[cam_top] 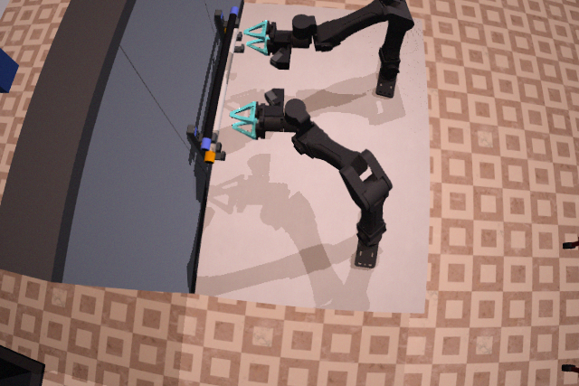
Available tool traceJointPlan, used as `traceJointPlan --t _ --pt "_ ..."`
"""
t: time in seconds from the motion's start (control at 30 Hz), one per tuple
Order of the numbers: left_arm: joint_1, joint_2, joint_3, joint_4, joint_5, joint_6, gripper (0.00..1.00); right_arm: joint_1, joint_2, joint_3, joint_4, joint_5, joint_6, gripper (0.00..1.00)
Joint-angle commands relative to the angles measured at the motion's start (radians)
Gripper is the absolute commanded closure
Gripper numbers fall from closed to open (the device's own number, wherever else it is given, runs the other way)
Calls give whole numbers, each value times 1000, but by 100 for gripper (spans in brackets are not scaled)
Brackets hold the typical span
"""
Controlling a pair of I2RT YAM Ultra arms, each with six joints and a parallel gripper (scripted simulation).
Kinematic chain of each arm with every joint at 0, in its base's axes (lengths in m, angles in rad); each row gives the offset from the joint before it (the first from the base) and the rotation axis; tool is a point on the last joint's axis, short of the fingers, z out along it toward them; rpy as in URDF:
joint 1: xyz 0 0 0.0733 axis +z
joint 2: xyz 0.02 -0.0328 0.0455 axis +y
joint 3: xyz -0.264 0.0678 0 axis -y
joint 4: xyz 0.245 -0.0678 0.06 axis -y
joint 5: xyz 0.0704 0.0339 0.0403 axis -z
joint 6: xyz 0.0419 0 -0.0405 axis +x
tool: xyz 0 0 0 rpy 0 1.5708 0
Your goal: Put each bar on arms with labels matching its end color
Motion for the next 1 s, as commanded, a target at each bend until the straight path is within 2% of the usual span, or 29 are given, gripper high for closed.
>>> traceJointPlan --t 0.0,0.97 --pt "-18 -44 -10 43 -18 -4 30 11 -48 -17 25 12 7 32" --pt "-39 -47 -33 73 -27 13 18 12 -73 -40 24 16 8 19"
